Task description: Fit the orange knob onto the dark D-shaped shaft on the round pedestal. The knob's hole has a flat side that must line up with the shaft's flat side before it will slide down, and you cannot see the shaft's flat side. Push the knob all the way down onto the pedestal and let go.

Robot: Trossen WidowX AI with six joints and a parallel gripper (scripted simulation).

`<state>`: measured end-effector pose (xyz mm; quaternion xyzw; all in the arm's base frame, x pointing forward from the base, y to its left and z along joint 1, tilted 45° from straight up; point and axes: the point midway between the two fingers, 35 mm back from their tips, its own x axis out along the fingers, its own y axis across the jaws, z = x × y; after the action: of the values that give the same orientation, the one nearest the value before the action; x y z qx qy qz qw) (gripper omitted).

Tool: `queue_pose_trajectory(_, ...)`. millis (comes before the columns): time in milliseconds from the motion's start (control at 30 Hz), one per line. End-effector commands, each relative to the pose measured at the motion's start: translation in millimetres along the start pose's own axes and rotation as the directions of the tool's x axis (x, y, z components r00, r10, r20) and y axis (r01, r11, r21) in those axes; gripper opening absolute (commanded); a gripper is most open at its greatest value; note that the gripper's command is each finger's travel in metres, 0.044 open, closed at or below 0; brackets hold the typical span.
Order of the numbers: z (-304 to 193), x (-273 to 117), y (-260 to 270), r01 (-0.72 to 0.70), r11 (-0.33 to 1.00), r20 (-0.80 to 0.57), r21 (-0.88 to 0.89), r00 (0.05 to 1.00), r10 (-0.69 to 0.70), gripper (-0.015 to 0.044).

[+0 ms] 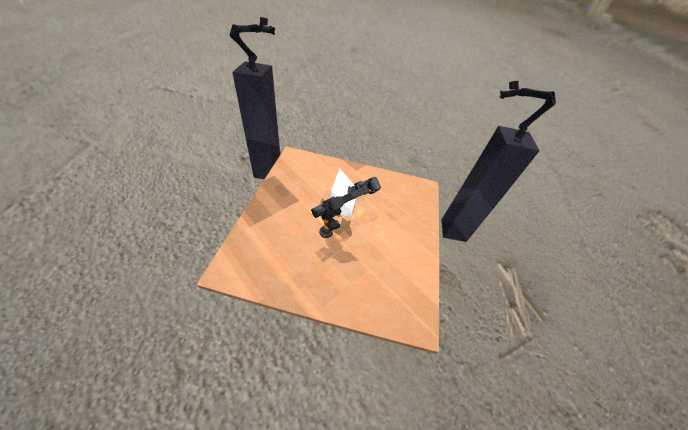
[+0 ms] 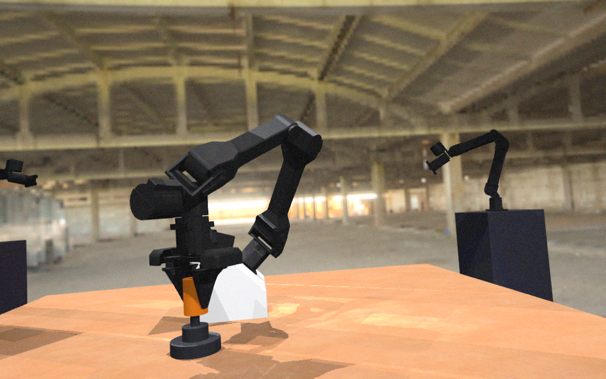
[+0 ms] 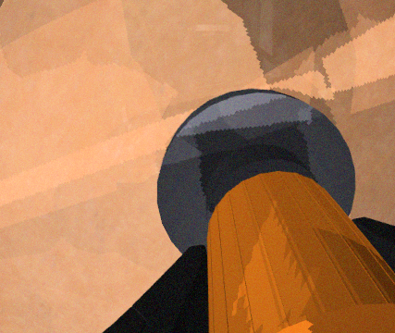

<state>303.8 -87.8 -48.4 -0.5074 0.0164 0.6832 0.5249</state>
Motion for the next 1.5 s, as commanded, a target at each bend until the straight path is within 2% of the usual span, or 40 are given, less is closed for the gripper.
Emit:
queue_pose_trajectory(0,-2.0,-3.0,-1.1,0.0,0.999,-0.006,0.046,1.0,0.001,0.0)
queue_pose_trajectory(167,-3.0,-2.9,-1.6,0.001,0.96,-0.006,0.279,1.0,0.001,0.0)
queue_pose_trajectory(333,-4.8,-1.8,-2.5,0.003,0.824,-0.006,0.567,1.0,0.001,0.0)
queue_pose_trajectory(533,-7.3,-0.4,-3.9,0.005,0.532,-0.006,0.847,1.0,0.0,0.0)
queue_pose_trajectory(700,-8.4,-0.4,-4.8,0.006,0.213,-0.006,0.977,1.0,0.0,0.0)
queue_pose_trajectory(933,-8.9,-2.0,-5.7,0.006,-0.269,-0.007,0.963,1.0,0.0,0.0)
queue_pose_trajectory(1200,-8.3,-4.1,-5.6,0.005,-0.738,-0.007,0.674,1.0,0.001,0.0)
queue_pose_trajectory(1267,-8.2,-4.4,-4.9,0.004,-0.797,-0.007,0.604,1.0,0.001,0.0)
queue_pose_trajectory(1467,-8.7,-3.4,-3.0,0.004,-0.804,-0.007,0.595,1.0,0.001,0.0)
